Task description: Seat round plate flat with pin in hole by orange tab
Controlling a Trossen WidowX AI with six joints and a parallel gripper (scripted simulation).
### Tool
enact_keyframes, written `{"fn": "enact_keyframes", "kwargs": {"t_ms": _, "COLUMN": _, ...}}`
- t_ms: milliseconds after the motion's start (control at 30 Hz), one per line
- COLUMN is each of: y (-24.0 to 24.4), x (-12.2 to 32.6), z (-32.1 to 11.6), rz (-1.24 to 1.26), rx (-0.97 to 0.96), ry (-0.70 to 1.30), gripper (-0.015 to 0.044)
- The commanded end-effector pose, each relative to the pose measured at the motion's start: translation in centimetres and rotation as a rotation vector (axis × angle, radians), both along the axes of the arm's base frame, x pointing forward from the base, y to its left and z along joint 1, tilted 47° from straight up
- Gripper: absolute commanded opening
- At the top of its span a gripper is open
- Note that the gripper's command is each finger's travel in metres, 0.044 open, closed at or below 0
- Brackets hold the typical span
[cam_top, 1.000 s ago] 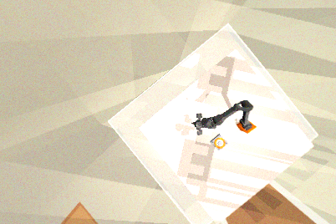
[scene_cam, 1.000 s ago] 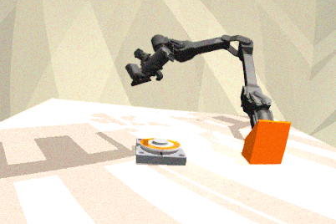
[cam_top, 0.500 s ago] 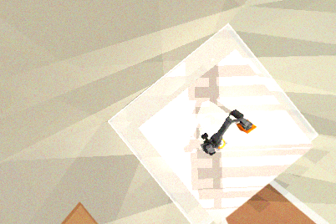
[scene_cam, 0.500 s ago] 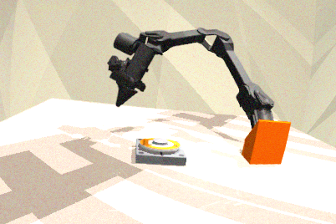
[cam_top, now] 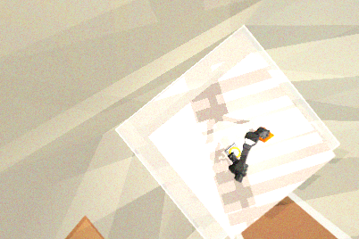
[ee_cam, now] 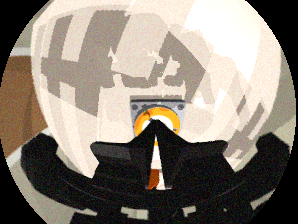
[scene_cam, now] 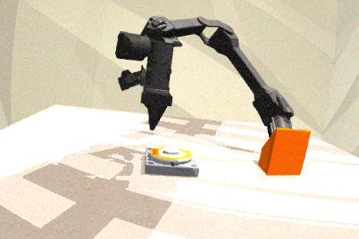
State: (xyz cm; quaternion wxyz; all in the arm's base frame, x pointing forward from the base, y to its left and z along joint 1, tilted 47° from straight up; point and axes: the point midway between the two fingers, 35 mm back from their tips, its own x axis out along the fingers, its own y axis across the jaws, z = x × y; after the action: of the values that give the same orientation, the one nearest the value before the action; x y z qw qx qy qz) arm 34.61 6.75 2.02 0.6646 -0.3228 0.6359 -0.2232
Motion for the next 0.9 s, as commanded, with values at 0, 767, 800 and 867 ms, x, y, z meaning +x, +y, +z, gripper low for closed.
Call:
{"fn": "enact_keyframes", "kwargs": {"t_ms": 0, "y": 0.2, "x": -0.1, "z": -0.1, "rz": -0.015, "rx": -0.022, "ry": 0.003, "gripper": 0.0000}}
{"fn": "enact_keyframes", "kwargs": {"t_ms": 767, "y": -2.7, "x": -0.4, "z": -4.2, "rz": -0.015, "rx": -0.023, "ry": 0.003, "gripper": 0.0000}}
{"fn": "enact_keyframes", "kwargs": {"t_ms": 800, "y": -2.5, "x": -0.5, "z": -4.3, "rz": -0.015, "rx": -0.023, "ry": 0.003, "gripper": 0.0000}}
{"fn": "enact_keyframes", "kwargs": {"t_ms": 867, "y": -2.4, "x": -0.5, "z": -4.4, "rz": -0.015, "rx": -0.023, "ry": 0.003, "gripper": 0.0000}}
